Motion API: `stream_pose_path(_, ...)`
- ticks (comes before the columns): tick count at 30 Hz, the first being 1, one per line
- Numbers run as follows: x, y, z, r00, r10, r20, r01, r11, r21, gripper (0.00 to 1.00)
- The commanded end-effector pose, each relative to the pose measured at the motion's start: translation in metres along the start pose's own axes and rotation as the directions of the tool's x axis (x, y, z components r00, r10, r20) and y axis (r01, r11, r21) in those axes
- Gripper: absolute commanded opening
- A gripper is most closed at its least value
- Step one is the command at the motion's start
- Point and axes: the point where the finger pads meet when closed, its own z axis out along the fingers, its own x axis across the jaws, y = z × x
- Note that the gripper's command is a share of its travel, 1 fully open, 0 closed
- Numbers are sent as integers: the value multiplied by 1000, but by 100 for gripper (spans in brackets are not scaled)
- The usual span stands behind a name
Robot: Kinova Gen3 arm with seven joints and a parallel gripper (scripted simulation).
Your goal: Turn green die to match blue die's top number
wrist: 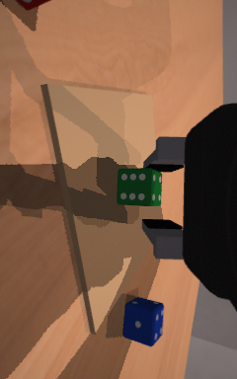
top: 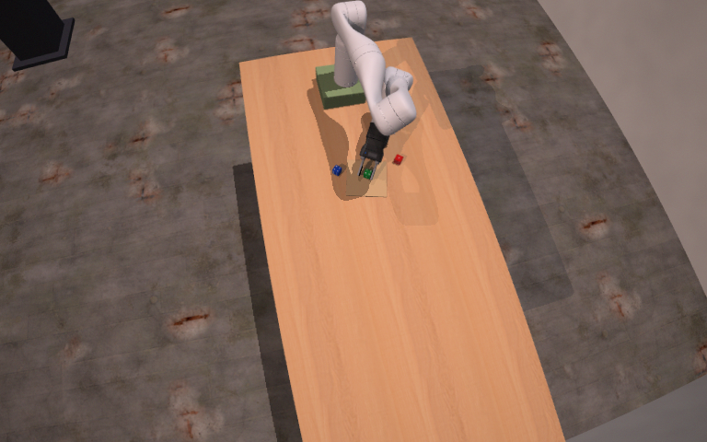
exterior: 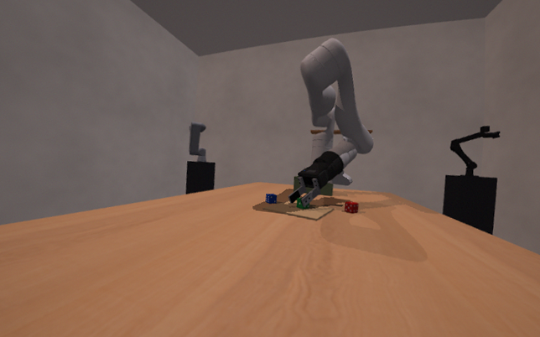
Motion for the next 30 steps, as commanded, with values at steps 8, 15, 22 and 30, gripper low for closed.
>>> stream_pose_path(8,5,0,-33,1000,-7,-14,7,1000,0,79)
stream_pose_path(15,4,0,-43,1000,-7,-14,7,1000,0,79)
stream_pose_path(22,4,0,-44,1000,-8,-14,8,1000,0,79)
stream_pose_path(30,3,0,-43,1000,-11,-6,11,1000,0,79)
